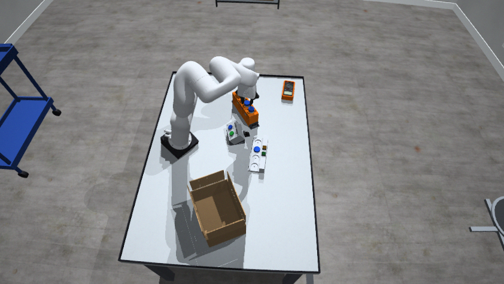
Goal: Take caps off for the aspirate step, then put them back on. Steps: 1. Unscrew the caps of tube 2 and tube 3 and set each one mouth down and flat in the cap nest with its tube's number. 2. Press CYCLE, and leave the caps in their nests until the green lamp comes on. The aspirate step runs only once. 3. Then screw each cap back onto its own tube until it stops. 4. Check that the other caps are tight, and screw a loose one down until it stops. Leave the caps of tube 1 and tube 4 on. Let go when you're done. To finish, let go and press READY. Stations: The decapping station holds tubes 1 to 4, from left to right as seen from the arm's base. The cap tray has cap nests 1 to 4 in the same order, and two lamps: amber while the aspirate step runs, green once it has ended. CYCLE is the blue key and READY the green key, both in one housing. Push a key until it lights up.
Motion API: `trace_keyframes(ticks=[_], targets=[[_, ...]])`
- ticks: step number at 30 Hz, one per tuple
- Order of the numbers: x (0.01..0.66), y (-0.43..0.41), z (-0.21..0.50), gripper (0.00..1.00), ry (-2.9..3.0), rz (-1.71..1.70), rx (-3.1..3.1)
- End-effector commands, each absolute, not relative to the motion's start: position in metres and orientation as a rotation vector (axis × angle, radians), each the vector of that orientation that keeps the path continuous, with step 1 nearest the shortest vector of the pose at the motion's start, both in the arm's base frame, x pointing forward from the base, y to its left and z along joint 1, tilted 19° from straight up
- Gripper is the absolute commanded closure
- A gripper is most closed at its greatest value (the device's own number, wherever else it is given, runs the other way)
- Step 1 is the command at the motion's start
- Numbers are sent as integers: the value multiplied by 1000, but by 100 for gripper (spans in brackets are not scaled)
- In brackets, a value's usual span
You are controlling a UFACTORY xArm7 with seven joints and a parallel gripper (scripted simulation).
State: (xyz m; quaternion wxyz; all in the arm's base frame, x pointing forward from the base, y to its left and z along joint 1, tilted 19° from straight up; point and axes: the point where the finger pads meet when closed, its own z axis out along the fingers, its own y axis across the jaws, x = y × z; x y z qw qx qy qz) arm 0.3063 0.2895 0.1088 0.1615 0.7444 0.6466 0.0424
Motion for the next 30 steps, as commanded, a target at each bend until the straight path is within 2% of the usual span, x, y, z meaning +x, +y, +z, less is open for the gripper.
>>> trace_keyframes(ticks=[1,11,12,26,30], targets=[[307,291,110,54,1847,128,2123],[308,291,106,54,1847,128,2123],[308,291,106,100,1847,128,2123],[308,291,106,100,1847,128,2123],[308,291,106,100,2045,81,1925]])
